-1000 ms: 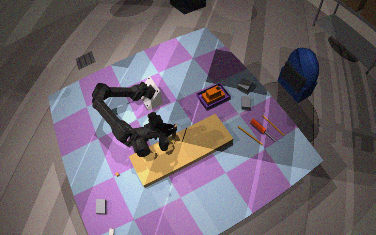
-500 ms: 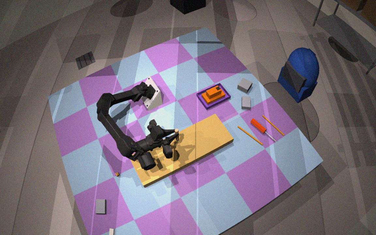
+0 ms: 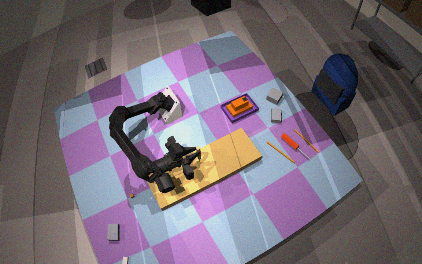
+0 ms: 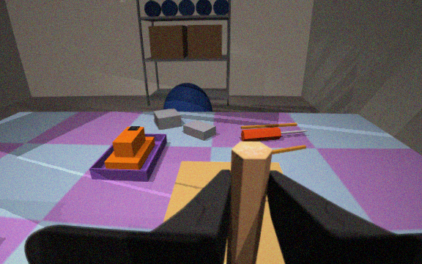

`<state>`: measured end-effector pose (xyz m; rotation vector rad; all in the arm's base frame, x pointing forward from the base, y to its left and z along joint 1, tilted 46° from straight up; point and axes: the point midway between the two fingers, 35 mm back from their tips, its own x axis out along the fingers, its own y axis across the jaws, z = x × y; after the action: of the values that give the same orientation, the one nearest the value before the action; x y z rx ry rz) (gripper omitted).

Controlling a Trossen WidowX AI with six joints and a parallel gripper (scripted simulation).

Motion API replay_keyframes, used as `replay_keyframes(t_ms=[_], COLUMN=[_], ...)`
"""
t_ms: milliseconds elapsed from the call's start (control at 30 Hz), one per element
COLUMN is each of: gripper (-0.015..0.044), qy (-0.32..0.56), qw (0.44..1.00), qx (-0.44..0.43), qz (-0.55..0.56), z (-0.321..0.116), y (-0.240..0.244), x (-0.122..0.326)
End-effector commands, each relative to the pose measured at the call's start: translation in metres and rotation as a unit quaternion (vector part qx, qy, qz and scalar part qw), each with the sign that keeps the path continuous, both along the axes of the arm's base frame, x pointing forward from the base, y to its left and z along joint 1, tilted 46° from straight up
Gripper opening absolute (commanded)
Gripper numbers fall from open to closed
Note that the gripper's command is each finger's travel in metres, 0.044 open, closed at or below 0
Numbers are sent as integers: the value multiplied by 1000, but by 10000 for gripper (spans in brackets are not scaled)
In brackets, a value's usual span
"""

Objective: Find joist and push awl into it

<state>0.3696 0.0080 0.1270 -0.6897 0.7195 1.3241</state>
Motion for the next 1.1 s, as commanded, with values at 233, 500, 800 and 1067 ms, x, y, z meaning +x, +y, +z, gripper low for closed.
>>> replay_keyframes(t_ms=[233,500,800,1067], gripper=[0,0,0,0], qy=[-2,-2,-2,-2], qw=[1000,1000,1000,1000], qx=[5,5,5,5], qz=[3,3,3,3], z=[-9,-16,-22,-31], y=[-8,-15,-22,-31], x=[0,-1,-2,-2])
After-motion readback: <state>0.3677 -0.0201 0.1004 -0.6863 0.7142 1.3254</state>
